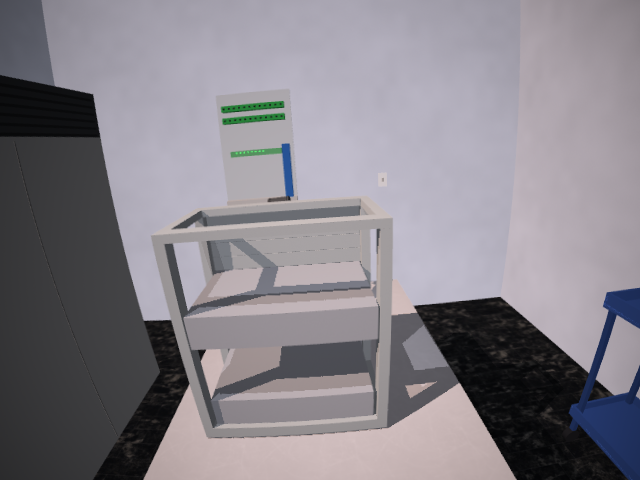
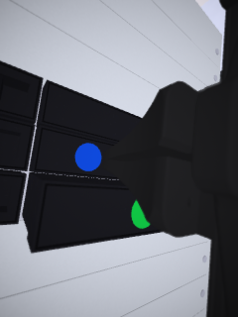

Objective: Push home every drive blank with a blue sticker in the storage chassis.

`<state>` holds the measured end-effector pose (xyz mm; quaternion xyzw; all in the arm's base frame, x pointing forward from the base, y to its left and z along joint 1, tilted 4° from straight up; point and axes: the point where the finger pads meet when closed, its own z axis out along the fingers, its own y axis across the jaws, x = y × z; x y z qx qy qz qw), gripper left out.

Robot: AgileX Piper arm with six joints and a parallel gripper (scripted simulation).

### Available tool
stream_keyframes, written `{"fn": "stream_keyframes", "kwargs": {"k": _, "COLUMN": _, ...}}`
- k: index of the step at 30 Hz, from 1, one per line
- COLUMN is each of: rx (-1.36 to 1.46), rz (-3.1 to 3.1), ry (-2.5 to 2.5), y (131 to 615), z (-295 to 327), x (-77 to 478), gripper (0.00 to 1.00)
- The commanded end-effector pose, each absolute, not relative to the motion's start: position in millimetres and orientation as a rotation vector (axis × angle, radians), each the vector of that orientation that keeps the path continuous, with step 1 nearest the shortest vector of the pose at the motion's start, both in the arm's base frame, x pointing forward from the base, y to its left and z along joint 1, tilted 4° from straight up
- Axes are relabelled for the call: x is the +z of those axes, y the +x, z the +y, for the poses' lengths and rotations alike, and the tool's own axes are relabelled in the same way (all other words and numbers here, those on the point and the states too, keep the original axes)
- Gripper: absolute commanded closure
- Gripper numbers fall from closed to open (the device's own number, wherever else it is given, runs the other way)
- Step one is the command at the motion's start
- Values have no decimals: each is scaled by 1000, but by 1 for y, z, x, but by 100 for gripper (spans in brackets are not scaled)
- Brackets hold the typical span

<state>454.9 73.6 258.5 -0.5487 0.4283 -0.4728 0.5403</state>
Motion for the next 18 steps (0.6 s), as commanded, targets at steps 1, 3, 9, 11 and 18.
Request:
{"fn": "stream_keyframes", "kwargs": {"k": 1, "rx": -1121, "rz": 1020, "ry": -1310, "y": 456, "z": 74, "x": 256, "gripper": 100}}
{"fn": "stream_keyframes", "kwargs": {"k": 3, "rx": -1121, "rz": 1020, "ry": -1310, "y": 456, "z": 74, "x": 256, "gripper": 100}}
{"fn": "stream_keyframes", "kwargs": {"k": 9, "rx": -1121, "rz": 1020, "ry": -1310, "y": 457, "z": 75, "x": 256, "gripper": 100}}
{"fn": "stream_keyframes", "kwargs": {"k": 11, "rx": -1121, "rz": 1020, "ry": -1310, "y": 459, "z": 75, "x": 256, "gripper": 100}}
{"fn": "stream_keyframes", "kwargs": {"k": 18, "rx": -1121, "rz": 1020, "ry": -1310, "y": 459, "z": 75, "x": 256, "gripper": 100}}
